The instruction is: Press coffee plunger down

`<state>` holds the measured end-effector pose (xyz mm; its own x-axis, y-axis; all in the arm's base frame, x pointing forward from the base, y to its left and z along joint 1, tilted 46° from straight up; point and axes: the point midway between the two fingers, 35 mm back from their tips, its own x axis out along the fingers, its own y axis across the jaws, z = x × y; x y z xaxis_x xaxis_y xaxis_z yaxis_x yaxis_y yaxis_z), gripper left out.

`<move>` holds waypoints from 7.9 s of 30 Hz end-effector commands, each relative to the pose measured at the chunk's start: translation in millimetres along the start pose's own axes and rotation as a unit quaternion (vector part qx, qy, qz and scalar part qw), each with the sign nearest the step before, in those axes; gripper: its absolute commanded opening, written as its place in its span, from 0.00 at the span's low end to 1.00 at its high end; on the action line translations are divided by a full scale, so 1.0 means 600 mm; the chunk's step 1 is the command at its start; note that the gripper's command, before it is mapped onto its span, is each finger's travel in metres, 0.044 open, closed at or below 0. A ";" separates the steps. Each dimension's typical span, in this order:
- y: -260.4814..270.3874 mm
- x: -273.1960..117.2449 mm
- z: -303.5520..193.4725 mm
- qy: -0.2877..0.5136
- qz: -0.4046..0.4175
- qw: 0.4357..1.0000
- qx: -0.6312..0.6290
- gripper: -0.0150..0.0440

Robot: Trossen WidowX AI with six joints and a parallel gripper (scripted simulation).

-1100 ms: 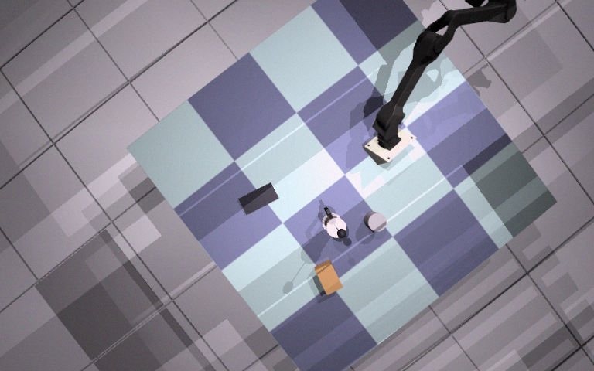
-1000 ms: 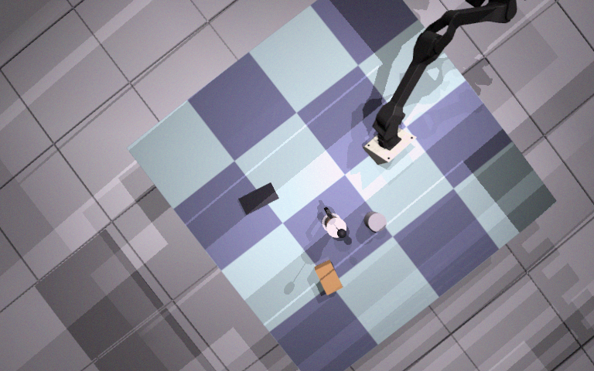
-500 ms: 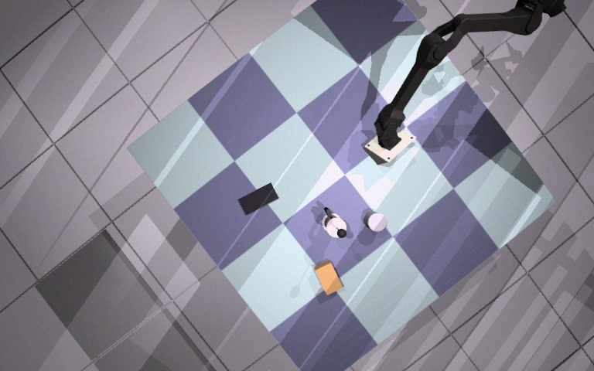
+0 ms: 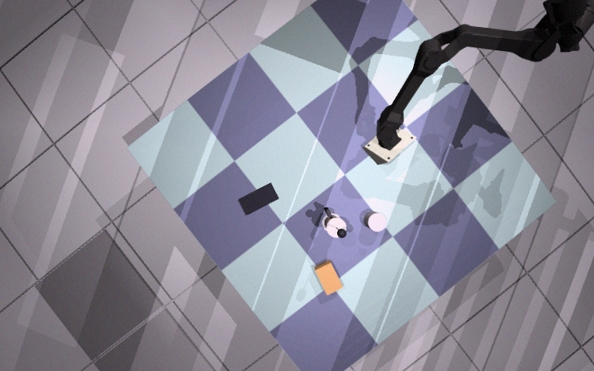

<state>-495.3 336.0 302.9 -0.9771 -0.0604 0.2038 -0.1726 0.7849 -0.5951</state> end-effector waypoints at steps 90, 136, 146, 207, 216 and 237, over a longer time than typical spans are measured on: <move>-0.199 -1.428 0.267 0.973 0.074 -0.217 0.006 1.00; -0.203 -1.461 0.307 0.973 0.074 -0.217 0.005 0.46; -0.206 -1.467 0.334 0.973 0.074 -0.217 0.006 0.46; -0.220 -1.510 0.422 0.974 0.075 -0.215 0.003 0.46; -0.218 -1.511 0.421 0.974 0.075 -0.215 0.003 0.46; -0.217 -1.514 0.419 0.974 0.075 -0.215 0.003 0.46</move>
<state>383.7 138.8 4.6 0.8489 -0.2058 -0.4869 -0.2247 0.6932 -0.6848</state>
